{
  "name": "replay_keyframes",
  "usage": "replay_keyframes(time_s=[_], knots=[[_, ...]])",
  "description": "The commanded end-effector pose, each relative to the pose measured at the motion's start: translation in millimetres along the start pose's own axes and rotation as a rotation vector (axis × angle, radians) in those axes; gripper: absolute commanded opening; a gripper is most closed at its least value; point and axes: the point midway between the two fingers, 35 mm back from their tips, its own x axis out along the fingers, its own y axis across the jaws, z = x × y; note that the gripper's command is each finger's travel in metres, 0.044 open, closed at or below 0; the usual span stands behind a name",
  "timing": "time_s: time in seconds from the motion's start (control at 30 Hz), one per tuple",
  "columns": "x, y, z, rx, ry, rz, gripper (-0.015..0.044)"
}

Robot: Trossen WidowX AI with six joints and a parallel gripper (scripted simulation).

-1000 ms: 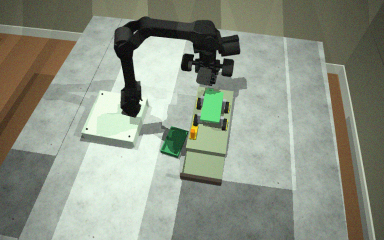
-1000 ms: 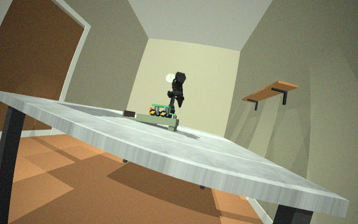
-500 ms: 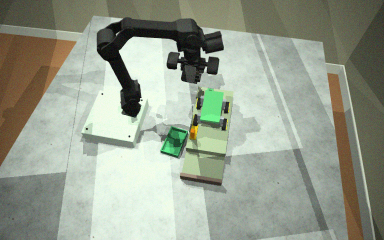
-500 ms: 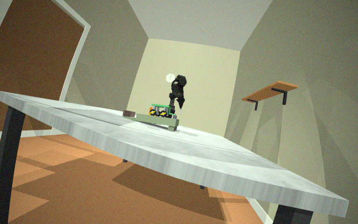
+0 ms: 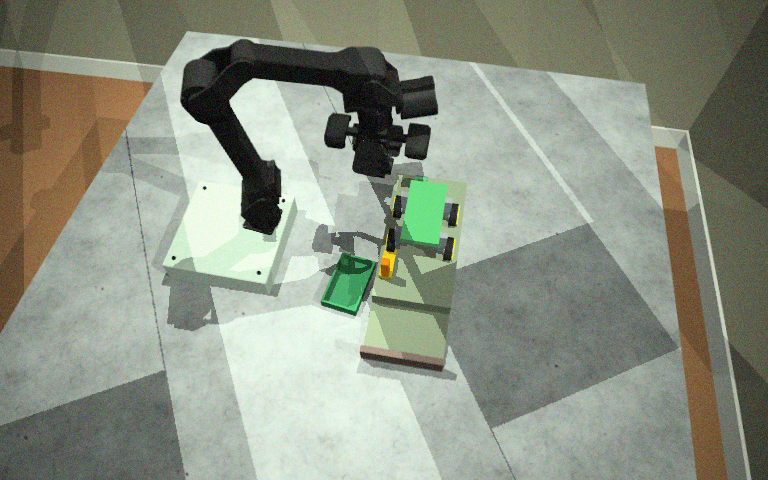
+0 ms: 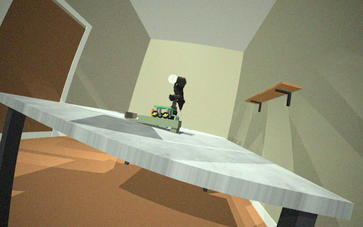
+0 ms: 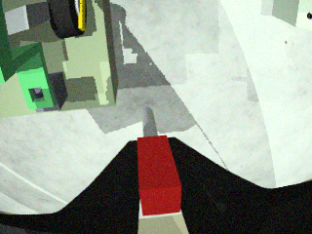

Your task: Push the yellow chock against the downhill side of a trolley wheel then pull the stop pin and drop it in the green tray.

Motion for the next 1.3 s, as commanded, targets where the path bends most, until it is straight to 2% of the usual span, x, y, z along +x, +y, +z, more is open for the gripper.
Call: replay_keyframes(time_s=[0.0, 1.27], knots=[[-2, 0, 12, -0.005, 0.003, -0.002, 0.0000], [-21, 1, 157, -0.005, -0.014, -0.002, 0.0000]])
